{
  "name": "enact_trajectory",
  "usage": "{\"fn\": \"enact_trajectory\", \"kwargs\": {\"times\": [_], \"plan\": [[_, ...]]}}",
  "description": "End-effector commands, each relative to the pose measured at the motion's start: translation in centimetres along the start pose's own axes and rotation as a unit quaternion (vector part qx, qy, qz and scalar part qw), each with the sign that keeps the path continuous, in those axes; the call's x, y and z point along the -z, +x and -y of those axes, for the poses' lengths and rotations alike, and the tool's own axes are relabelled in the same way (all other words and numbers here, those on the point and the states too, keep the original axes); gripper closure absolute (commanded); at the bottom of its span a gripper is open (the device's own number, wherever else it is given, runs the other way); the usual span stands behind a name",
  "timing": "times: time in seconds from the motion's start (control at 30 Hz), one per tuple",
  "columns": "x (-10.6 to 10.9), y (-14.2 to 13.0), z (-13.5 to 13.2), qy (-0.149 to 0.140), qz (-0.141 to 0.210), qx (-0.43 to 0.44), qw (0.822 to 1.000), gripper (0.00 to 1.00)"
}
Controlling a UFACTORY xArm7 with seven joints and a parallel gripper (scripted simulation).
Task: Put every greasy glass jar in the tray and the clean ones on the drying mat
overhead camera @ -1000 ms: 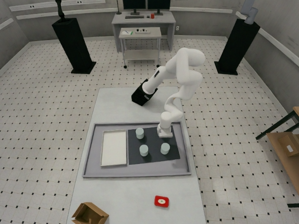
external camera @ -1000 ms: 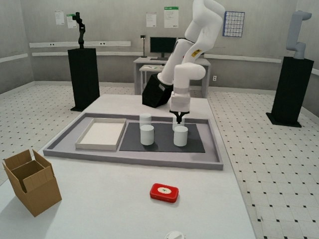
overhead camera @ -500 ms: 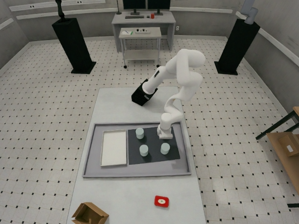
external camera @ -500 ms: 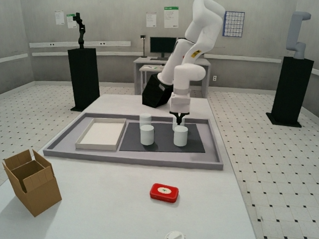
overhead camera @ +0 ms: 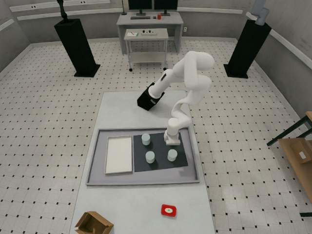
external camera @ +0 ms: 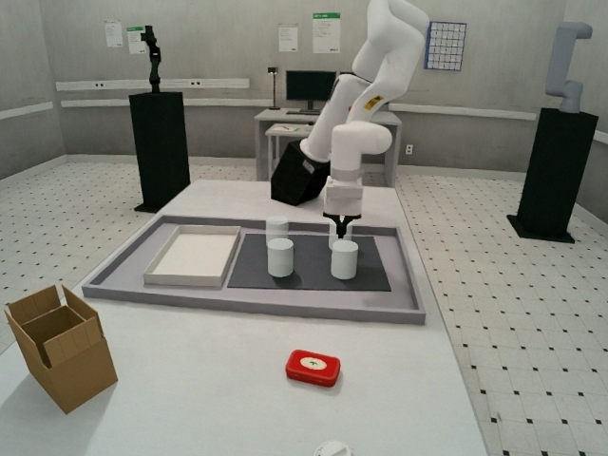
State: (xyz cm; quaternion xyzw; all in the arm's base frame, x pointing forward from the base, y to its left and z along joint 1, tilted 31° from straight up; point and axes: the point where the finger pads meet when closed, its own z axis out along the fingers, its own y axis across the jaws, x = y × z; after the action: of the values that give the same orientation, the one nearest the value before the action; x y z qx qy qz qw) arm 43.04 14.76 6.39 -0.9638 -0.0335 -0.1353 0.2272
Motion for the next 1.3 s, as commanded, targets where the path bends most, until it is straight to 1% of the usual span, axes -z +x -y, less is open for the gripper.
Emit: {"fn": "enact_trajectory", "kwargs": {"times": [0.0, 0.93, 0.97, 1.27], "plan": [[0.10, 0.14, -0.03, 0.000, -0.002, 0.000, 1.000, 1.00], [0.10, 0.14, -0.03, 0.000, -0.002, 0.000, 1.000, 1.00], [0.10, 0.14, -0.03, 0.000, -0.002, 0.000, 1.000, 0.00], [0.10, 0.14, -0.03, 0.000, -0.002, 0.000, 1.000, 0.00]]}}
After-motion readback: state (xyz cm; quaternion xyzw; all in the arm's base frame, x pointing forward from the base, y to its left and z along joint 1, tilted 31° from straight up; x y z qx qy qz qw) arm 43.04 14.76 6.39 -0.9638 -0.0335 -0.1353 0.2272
